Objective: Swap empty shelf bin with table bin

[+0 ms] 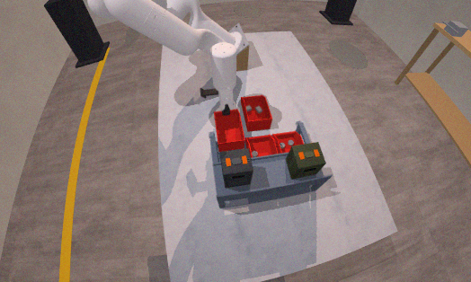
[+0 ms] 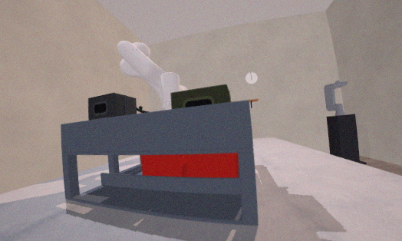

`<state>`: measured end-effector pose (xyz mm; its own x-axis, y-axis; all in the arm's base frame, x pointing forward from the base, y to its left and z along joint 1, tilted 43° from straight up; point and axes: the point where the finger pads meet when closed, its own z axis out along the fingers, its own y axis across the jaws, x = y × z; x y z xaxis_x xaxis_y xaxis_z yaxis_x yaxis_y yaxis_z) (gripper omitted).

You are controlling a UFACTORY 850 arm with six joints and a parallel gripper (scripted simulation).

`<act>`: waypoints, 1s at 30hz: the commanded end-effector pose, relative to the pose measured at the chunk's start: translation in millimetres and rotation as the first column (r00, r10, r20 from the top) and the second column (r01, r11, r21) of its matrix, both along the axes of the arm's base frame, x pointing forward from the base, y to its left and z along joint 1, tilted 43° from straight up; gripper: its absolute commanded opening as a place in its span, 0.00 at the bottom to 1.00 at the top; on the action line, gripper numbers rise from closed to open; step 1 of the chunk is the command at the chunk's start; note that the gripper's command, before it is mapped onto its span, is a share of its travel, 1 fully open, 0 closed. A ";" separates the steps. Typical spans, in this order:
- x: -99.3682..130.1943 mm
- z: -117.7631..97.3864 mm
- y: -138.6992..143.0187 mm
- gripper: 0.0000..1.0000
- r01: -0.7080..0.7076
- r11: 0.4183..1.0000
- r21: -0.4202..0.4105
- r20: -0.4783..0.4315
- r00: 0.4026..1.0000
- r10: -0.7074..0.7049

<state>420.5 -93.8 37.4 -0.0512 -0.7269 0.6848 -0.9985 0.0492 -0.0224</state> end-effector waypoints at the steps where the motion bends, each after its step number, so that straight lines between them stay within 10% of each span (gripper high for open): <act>1: -7.9 0.1 0.8 0.00 -0.001 1.000 0.000 0.001 1.000 0.001; 30: -22.9 -0.2 1.5 0.00 -0.001 1.000 0.000 0.001 1.000 0.001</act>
